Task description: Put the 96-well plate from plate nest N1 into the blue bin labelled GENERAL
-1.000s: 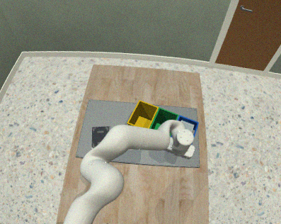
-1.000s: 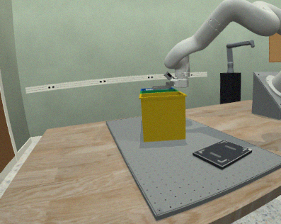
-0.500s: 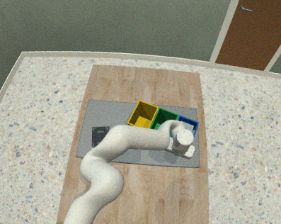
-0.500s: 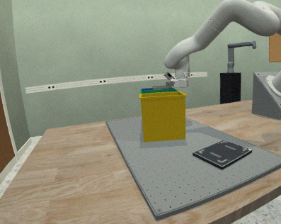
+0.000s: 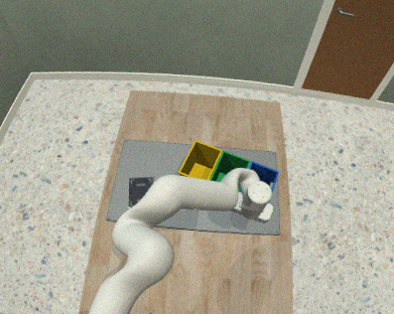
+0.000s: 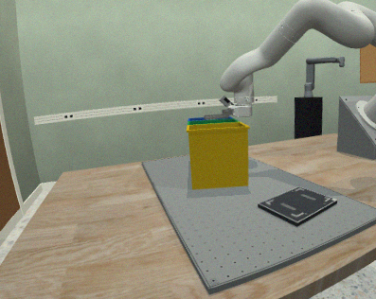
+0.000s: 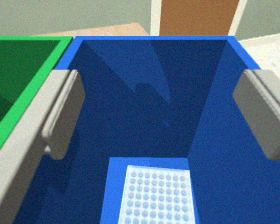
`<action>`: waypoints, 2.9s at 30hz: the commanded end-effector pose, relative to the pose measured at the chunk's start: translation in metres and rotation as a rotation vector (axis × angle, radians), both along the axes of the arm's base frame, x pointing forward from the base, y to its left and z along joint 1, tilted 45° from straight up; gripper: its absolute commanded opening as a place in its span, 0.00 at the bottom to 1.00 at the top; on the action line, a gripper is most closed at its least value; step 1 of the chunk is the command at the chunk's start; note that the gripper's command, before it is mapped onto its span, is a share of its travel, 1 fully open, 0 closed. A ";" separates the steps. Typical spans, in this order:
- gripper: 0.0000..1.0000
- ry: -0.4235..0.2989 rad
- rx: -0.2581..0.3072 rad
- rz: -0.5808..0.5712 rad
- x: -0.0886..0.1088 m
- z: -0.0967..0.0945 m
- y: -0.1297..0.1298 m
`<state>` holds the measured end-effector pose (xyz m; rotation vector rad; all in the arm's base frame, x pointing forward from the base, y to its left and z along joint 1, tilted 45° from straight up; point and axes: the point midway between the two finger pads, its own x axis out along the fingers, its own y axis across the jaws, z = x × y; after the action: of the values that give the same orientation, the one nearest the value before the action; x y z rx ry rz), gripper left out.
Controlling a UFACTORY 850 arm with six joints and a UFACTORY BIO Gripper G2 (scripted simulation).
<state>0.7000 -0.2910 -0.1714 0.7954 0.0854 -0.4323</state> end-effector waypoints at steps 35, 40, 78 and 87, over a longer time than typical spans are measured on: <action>0.18 -0.002 -0.001 -0.001 -0.002 0.022 -0.022; 0.18 -0.002 -0.001 -0.001 -0.002 0.024 -0.024; 0.18 -0.233 -0.030 0.229 -0.019 0.140 0.043; 0.18 -0.233 -0.030 0.229 -0.025 0.179 0.065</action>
<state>0.6788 -0.2366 -0.0147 0.7941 -0.0435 -0.1198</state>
